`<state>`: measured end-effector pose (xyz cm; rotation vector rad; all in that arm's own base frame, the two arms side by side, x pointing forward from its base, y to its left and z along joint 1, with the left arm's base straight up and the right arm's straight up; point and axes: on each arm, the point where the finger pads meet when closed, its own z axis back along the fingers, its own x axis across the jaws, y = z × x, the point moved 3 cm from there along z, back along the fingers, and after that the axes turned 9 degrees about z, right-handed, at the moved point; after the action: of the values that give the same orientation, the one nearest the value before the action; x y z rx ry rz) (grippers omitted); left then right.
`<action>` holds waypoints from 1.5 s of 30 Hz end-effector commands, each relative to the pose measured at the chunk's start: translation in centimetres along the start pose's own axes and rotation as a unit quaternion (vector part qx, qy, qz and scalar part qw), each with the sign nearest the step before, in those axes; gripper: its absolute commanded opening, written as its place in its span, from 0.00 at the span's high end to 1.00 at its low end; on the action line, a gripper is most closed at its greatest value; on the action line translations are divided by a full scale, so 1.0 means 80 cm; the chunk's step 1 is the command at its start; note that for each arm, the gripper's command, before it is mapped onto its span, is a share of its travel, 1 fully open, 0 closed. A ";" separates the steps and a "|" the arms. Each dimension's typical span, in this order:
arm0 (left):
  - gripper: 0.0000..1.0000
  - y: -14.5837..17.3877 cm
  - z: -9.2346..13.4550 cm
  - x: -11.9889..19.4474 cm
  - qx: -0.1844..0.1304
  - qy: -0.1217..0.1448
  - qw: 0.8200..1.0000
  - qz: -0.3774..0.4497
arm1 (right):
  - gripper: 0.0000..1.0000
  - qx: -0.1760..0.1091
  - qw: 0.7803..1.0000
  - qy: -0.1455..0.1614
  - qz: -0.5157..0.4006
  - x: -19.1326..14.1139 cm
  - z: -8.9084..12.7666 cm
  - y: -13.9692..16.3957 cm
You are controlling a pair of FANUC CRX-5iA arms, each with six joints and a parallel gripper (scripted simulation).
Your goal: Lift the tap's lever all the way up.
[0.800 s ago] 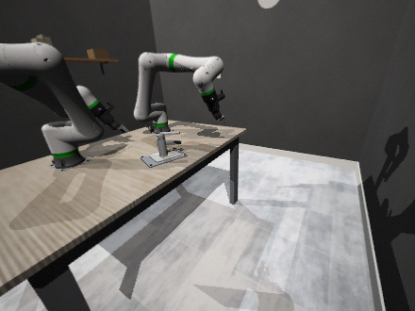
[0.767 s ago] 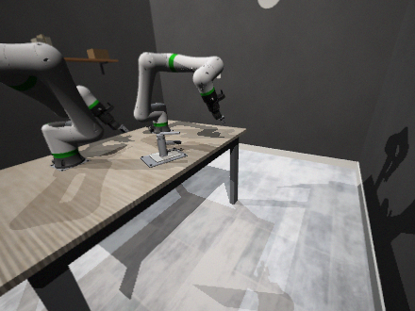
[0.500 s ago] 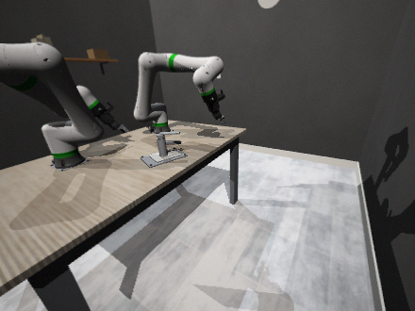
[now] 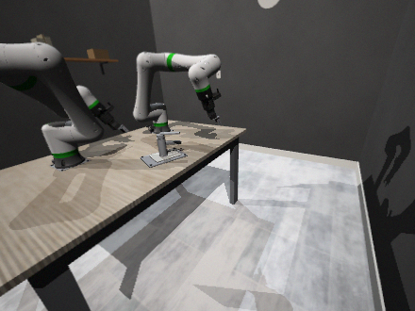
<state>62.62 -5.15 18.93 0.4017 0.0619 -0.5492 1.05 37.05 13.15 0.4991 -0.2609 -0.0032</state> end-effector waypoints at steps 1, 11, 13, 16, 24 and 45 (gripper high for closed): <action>0.00 -0.061 0.049 0.027 -0.060 -0.047 0.996 -0.051 | 0.00 0.000 1.000 -0.001 -0.004 0.002 0.000 0.001; 0.00 -0.204 0.159 0.066 -0.134 -0.094 0.979 -0.120 | 0.00 -0.007 0.999 -0.011 -0.037 0.021 -0.001 0.003; 0.00 -0.225 0.175 0.069 -0.145 -0.100 0.975 -0.132 | 0.00 -0.010 0.998 -0.016 -0.052 0.029 -0.002 0.004; 0.00 -0.272 0.212 0.073 -0.166 -0.112 0.968 -0.153 | 0.00 -0.016 0.996 -0.025 -0.080 0.045 -0.003 0.004; 0.00 -0.319 0.248 0.080 -0.166 -0.112 0.968 -0.153 | 0.00 -0.036 0.979 -0.061 -0.192 0.108 -0.004 0.002; 0.00 -0.319 0.248 0.080 -0.166 -0.112 0.968 -0.153 | 0.00 -0.077 0.836 -0.172 -0.515 0.297 0.017 -0.053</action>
<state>53.85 -35.81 26.98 0.0004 -0.0001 -0.8713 21.38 31.90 17.66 0.4381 -0.3106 -1.0585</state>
